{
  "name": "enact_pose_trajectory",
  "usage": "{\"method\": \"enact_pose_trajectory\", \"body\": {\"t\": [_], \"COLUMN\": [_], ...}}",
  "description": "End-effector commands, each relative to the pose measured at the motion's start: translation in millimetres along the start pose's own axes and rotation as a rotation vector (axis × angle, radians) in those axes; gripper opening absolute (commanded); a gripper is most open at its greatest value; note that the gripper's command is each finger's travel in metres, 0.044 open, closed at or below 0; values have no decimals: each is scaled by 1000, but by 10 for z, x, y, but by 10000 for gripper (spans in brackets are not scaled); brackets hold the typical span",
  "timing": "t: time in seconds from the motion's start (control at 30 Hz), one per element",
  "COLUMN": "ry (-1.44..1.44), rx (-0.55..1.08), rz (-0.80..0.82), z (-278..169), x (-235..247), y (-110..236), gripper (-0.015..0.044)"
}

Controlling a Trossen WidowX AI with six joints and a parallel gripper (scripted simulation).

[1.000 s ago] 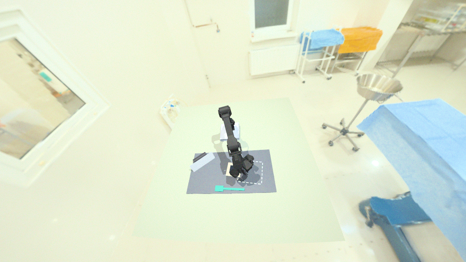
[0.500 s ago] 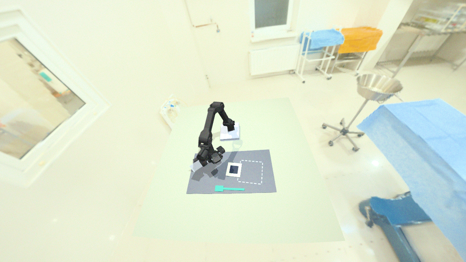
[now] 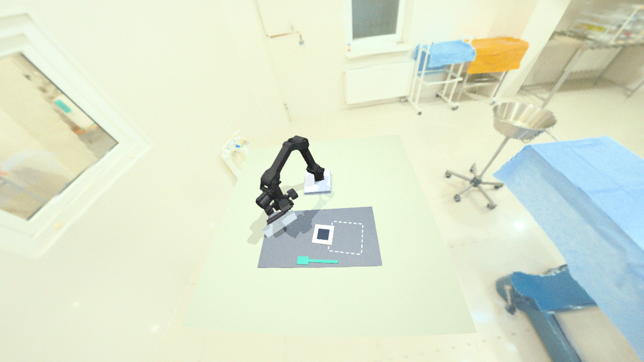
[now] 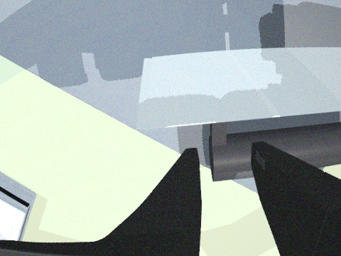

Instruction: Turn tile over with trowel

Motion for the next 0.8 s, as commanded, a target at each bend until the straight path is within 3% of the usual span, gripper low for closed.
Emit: {"method": "enact_pose_trajectory", "body": {"t": [0.0, 0.77], "ry": [0, 4], "rx": [3, 5], "rz": [0, 2], "z": [-11, -85], "x": [2, 90], "y": [6, -212], "gripper": [100, 100]}}
Point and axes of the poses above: the point midway between the two fingers, 35 mm back from their tips, its own y axis back along the fingers, its own x axis across the jaws, z = x × y, the point moved 10 cm from there along y, back along the fingers, and after that the axes turned 2 degrees about y, right-handed, at the moved point
